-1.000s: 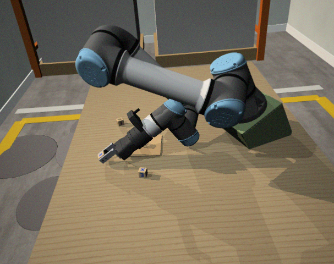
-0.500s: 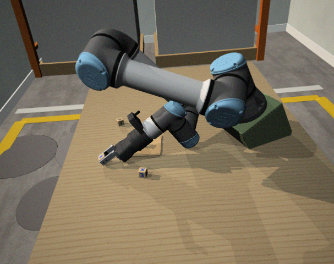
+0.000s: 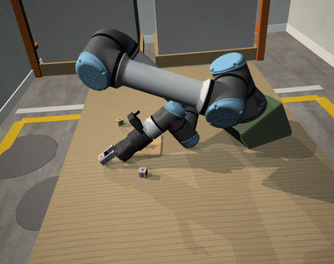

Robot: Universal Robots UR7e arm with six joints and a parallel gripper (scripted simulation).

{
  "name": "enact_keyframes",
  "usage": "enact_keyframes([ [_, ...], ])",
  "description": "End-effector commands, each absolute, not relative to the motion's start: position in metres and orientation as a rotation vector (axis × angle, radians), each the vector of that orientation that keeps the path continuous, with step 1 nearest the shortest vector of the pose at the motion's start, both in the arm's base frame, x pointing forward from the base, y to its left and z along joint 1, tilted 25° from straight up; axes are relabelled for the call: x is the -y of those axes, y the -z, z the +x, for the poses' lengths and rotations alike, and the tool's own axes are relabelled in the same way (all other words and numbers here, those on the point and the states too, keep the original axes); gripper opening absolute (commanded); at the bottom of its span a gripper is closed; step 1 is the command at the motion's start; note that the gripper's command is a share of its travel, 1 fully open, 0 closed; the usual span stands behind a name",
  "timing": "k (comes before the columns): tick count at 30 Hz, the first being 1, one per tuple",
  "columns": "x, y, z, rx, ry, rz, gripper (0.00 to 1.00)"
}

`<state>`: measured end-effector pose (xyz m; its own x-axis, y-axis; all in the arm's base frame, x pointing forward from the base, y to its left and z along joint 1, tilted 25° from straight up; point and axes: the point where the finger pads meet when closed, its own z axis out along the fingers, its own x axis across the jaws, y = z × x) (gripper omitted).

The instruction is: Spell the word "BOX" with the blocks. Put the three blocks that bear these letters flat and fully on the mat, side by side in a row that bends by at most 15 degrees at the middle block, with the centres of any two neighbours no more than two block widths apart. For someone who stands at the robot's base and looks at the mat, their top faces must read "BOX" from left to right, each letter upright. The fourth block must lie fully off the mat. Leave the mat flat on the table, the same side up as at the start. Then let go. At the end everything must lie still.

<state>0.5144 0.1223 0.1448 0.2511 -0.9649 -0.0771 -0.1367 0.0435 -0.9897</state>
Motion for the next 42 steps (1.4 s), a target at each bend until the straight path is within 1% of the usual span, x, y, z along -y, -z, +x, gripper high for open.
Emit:
enact_keyframes([
  [1, -0.1224, -0.1452, 0.5144, -1.134, 0.909, -1.368, 0.49],
  [8, -0.1224, -0.1452, 0.5144, -1.134, 0.909, -1.368, 0.49],
  [9, -0.1224, -0.1452, 0.5144, -1.134, 0.909, -1.368, 0.55],
  [13, -0.1224, -0.1452, 0.5144, -1.134, 0.909, -1.368, 0.55],
  [14, -0.1224, -0.1452, 0.5144, -1.134, 0.909, -1.368, 0.61],
  [16, -0.1224, -0.1452, 0.5144, -1.134, 0.909, -1.368, 0.61],
  [17, -0.1224, -0.1452, 0.5144, -1.134, 0.909, -1.368, 0.67],
  [19, -0.1224, -0.1452, 0.5144, -1.134, 0.909, -1.368, 0.67],
  [20, -0.1224, -0.1452, 0.5144, -1.134, 0.909, -1.368, 0.73],
  [22, -0.1224, -0.1452, 0.5144, -1.134, 0.909, -1.368, 0.73],
  [23, -0.1224, -0.1452, 0.5144, -1.134, 0.909, -1.368, 0.79],
  [42, -0.1224, -0.1452, 0.5144, -1.134, 0.909, -1.368, 0.79],
])
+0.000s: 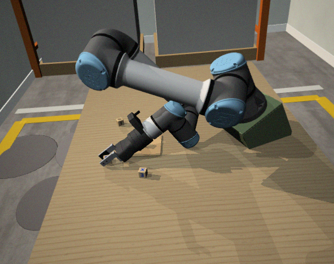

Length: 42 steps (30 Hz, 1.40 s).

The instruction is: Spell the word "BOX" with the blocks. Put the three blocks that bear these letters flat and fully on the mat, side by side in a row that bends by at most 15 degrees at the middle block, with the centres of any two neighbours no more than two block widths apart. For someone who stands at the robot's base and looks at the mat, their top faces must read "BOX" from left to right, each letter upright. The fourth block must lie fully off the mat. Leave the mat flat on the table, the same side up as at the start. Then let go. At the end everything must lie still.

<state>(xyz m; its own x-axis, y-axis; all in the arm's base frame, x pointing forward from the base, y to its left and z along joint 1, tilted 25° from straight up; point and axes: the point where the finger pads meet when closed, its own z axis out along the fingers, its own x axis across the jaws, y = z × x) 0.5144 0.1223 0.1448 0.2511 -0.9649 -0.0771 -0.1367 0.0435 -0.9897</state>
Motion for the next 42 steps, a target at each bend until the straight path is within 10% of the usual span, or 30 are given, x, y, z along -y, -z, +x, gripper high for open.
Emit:
enact_keyframes([
  [1, -0.122, -0.145, 0.514, -1.134, 0.909, -1.368, 0.79],
  [42, -0.116, -0.179, 0.5, -1.134, 0.909, -1.368, 0.79],
])
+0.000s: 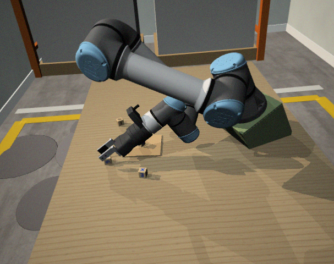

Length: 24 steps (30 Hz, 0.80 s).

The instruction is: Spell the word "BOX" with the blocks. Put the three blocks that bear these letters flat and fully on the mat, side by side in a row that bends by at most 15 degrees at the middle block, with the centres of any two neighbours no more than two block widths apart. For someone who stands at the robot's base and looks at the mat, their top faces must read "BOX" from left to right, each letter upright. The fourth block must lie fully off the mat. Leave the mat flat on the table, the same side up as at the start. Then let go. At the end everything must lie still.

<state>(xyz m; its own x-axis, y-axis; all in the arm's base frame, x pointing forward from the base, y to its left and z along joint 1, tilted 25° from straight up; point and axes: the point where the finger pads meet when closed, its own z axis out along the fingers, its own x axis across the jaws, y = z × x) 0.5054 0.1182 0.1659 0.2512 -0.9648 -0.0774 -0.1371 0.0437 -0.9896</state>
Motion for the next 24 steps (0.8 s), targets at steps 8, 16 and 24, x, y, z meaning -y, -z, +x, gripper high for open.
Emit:
enact_keyframes([
  [8, -0.1137, -0.1903, 0.4947, -1.134, 0.909, -1.368, 0.79],
  [16, -0.1136, -0.1904, 0.4948, -1.135, 0.908, -1.369, 0.79],
  [24, -0.1132, -0.1913, 0.4955, -1.144, 0.902, -1.381, 0.79],
])
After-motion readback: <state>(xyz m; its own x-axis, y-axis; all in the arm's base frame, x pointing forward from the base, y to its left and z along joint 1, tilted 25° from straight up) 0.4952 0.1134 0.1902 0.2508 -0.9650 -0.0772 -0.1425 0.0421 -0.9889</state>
